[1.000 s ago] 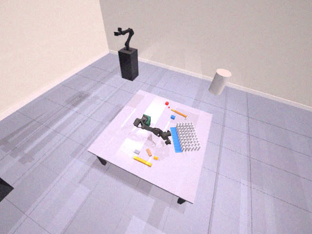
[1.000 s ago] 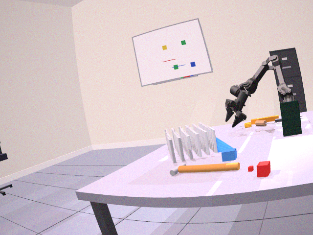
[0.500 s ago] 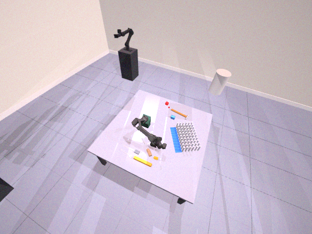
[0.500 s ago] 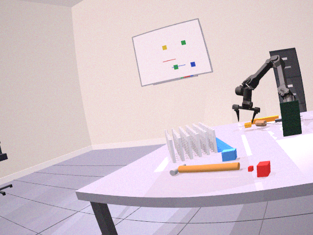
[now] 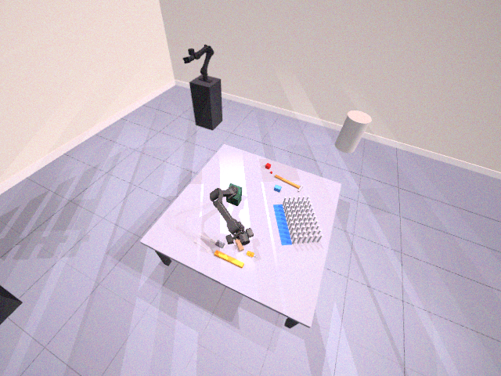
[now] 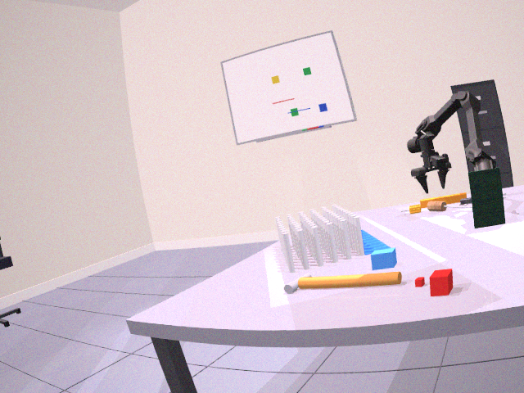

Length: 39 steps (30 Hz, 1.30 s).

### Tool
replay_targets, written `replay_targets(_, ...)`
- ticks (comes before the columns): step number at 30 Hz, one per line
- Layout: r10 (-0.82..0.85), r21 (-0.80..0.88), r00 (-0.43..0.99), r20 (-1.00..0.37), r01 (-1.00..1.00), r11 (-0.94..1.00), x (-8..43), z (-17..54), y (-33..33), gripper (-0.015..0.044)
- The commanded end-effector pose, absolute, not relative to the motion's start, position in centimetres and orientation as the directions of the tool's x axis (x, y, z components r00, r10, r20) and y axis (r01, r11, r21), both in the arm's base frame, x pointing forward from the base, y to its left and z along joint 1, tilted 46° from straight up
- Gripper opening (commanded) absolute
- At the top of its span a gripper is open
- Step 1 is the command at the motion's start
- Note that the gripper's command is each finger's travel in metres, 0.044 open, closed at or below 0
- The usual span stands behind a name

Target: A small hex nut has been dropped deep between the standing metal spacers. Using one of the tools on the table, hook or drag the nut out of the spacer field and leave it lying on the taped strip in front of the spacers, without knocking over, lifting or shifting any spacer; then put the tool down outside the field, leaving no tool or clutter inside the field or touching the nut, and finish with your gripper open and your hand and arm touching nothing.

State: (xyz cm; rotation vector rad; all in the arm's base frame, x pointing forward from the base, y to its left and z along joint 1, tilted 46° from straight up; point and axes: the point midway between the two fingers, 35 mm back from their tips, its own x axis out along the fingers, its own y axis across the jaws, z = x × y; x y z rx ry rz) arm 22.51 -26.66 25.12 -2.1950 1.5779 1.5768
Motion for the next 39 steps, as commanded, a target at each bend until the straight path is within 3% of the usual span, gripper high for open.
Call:
replay_targets(1,-0.698,0.517,-0.030,-0.715,-0.695,-0.500,22.30,25.03,-26.72,0.0440)
replay_targets(15,-0.699,0.517,-0.028,-0.715,-0.693,-0.502,22.83,25.31,-26.96,0.0440)
replay_targets(21,-0.699,0.517,-0.028,-0.715,-0.693,-0.502,22.83,25.31,-26.96,0.0282)
replay_targets(22,-0.699,0.517,-0.028,-0.715,-0.693,-0.502,22.83,25.31,-26.96,0.0280)
replay_targets(28,-0.699,0.517,-0.028,-0.715,-0.693,-0.502,22.83,25.31,-26.96,0.0280)
replay_targets(34,-0.697,0.511,-0.023,-0.716,-0.697,-0.502,22.94,25.32,-26.94,0.0437)
replay_targets(39,-0.695,0.429,-0.018,-0.719,-0.799,-0.423,22.92,25.32,-26.94,0.0440)
